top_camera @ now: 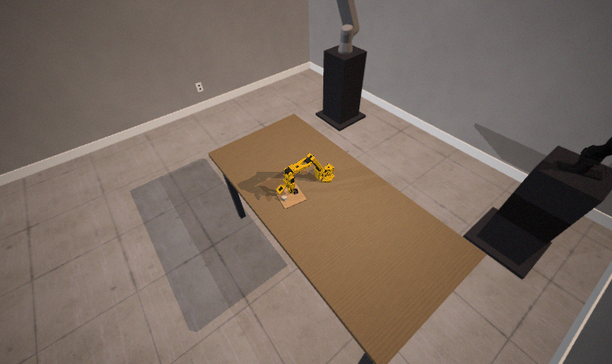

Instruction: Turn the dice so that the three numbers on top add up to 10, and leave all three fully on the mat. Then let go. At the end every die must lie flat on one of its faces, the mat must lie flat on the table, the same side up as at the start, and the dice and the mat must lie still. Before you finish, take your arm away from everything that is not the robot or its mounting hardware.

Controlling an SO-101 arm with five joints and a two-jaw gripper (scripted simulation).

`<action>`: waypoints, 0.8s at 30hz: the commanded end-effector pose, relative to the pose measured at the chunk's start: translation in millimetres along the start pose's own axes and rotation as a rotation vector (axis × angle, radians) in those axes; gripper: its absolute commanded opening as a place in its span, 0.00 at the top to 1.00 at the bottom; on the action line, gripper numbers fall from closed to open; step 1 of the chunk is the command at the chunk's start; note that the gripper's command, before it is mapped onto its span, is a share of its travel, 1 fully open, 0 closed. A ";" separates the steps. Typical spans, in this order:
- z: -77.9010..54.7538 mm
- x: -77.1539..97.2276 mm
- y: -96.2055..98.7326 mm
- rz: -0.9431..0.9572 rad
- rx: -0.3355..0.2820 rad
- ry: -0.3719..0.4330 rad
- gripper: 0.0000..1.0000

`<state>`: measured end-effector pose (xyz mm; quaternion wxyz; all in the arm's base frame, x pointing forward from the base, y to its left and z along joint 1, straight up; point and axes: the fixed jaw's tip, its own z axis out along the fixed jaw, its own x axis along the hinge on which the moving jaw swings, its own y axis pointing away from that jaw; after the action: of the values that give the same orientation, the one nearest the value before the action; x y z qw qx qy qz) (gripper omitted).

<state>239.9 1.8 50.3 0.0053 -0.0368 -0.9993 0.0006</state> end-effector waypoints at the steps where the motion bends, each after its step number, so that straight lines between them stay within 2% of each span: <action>1: -12.6 -6.1 2.8 0.000 -0.006 -0.077 1.00; 24: -6.4 -6.5 2.8 0.000 -0.006 -0.077 1.00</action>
<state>241.0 1.8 43.7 0.0014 -0.0368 -0.9993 0.0006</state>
